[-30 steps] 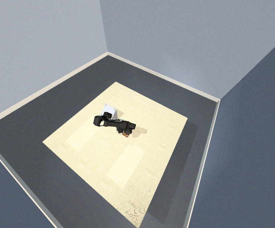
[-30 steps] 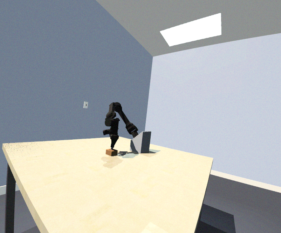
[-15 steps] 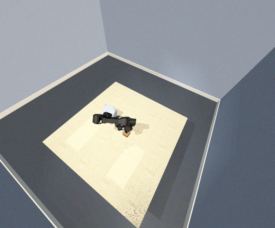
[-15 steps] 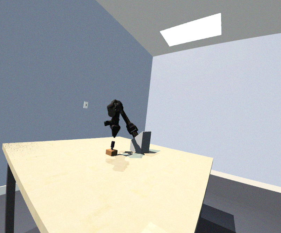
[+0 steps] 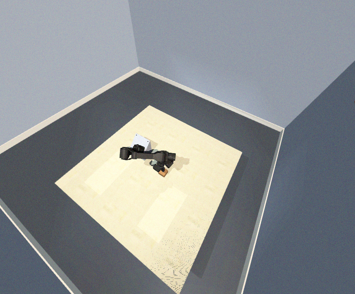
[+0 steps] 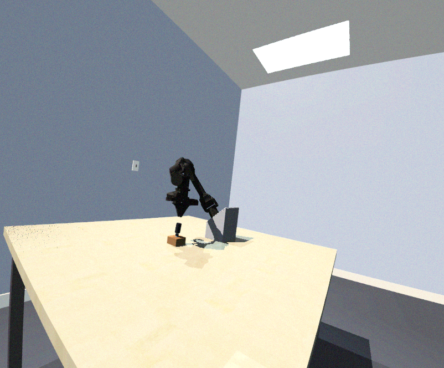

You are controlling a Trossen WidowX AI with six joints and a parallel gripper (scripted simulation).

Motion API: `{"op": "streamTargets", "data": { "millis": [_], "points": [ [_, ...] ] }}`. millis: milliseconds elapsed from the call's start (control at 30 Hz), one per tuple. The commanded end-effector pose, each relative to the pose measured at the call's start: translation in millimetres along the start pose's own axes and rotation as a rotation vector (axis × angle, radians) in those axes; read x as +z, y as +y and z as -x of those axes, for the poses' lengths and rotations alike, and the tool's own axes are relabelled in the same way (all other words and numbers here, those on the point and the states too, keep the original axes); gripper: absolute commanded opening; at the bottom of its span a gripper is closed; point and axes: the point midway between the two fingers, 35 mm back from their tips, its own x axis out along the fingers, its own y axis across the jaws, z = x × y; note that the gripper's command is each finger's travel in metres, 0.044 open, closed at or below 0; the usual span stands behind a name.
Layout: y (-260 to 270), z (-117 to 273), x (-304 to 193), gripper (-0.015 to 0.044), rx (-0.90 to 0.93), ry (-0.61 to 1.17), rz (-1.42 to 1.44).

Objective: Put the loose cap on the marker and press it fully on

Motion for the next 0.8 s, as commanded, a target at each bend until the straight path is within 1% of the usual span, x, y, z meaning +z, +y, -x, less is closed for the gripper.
{"op": "streamTargets", "data": {
  "millis": [0,367,767],
  "points": [
    [0.5,-1.1,-0.4,0.0000,-0.001,0.000,0.037],
    [0.5,-2.6,-0.4,0.0000,-0.001,0.000,0.037],
    [0.3,-19.4,-0.4,0.0000,-0.002,0.000,0.037]
  ]
}}
